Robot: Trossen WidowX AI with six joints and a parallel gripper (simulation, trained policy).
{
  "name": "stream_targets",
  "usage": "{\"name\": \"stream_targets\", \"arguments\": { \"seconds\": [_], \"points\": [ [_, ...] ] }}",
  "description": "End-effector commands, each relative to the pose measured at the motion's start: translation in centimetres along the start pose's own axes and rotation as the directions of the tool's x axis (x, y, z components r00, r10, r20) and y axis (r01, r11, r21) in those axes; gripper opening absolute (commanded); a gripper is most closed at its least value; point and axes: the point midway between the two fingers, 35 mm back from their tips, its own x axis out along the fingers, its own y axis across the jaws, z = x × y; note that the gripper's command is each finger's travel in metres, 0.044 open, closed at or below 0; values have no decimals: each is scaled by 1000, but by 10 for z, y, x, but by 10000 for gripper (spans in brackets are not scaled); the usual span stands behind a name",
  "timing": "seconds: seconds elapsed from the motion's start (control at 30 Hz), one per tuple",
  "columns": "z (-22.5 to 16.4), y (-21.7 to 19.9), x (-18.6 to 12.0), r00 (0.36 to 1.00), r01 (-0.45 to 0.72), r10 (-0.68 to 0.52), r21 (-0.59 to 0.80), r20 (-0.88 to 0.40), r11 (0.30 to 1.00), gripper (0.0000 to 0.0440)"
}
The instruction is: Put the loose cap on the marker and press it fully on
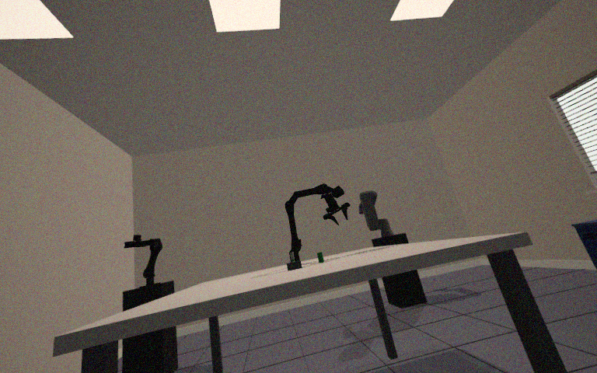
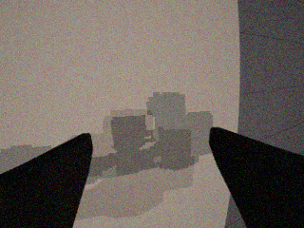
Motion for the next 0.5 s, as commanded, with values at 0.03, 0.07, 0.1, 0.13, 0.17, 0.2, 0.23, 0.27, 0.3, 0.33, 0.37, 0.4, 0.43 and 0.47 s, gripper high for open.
{"name": "stream_targets", "arguments": {
  "seconds": [0.03,0.07,0.1,0.13,0.17,0.2,0.23,0.27,0.3,0.33,0.37,0.4,0.43,0.47],
  "points": [
    [-15,2,4,999,-23,24,50,-21,998,325],
    [-18,3,4,999,-26,28,59,-24,998,325],
    [-21,3,4,999,-29,31,68,-27,997,325],
    [-24,4,4,999,-32,34,77,-30,996,325],
    [-27,4,4,999,-35,38,87,-33,996,325],
    [-30,5,4,999,-37,41,96,-36,995,325],
    [-32,6,5,998,-40,44,105,-39,994,325],
    [-35,6,5,998,-42,48,114,-42,993,325],
    [-38,7,5,998,-45,51,124,-45,991,325],
    [-41,7,5,997,-47,54,133,-47,990,325],
    [-44,8,5,997,-50,57,142,-50,989,325],
    [-47,9,5,997,-52,61,151,-53,987,326],
    [-50,9,5,996,-54,64,160,-55,986,326],
    [-53,10,5,996,-56,67,170,-58,984,326]
  ]
}}
